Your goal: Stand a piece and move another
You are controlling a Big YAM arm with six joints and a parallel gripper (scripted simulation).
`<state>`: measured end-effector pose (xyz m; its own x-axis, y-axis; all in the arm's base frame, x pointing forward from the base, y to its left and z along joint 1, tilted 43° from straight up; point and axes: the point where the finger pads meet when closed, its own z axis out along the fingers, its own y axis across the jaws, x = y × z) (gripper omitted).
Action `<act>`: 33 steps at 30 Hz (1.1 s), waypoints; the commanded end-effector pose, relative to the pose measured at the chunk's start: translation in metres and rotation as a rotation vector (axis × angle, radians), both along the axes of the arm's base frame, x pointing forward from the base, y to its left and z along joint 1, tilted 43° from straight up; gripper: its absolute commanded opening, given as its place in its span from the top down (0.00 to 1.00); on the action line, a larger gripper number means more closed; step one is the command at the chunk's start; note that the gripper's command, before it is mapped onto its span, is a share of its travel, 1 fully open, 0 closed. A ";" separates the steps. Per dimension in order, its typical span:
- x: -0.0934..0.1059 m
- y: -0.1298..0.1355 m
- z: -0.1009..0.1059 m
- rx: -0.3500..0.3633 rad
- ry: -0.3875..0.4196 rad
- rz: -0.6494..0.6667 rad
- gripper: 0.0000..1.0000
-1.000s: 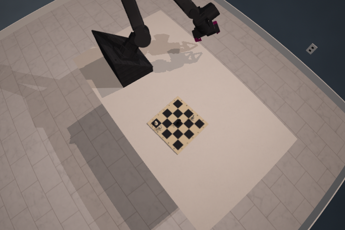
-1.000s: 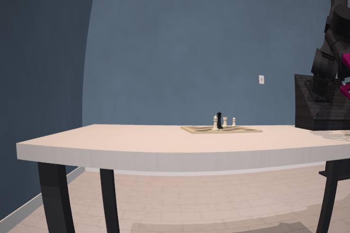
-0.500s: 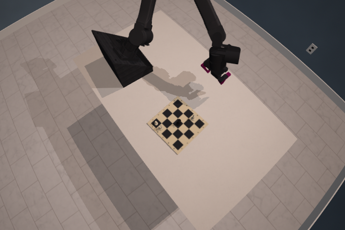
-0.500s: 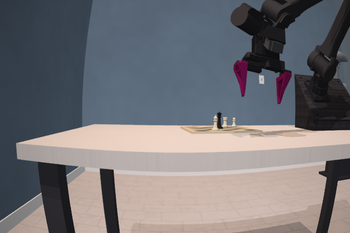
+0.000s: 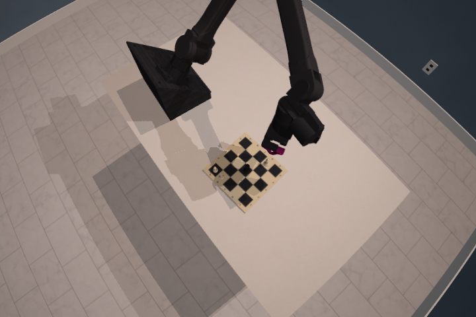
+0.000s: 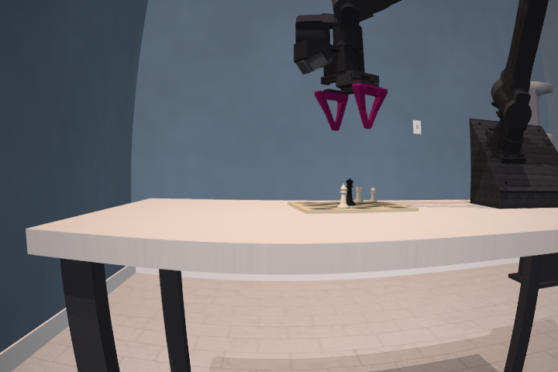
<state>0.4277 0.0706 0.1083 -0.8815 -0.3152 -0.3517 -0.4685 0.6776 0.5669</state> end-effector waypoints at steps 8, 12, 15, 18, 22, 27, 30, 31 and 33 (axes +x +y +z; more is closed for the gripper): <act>0.014 -0.028 0.005 0.059 0.469 -0.536 0.00; 0.013 -0.028 -0.001 0.062 0.527 -0.588 0.00; 0.012 -0.027 -0.001 0.061 0.535 -0.588 0.00; 0.012 -0.027 -0.001 0.061 0.535 -0.588 0.00; 0.012 -0.027 -0.001 0.061 0.535 -0.588 0.00; 0.012 -0.027 -0.001 0.061 0.535 -0.588 0.00; 0.012 -0.027 -0.001 0.061 0.532 -0.585 0.00; 0.012 -0.027 -0.001 0.061 0.532 -0.585 0.00; 0.012 -0.027 -0.001 0.061 0.532 -0.585 0.00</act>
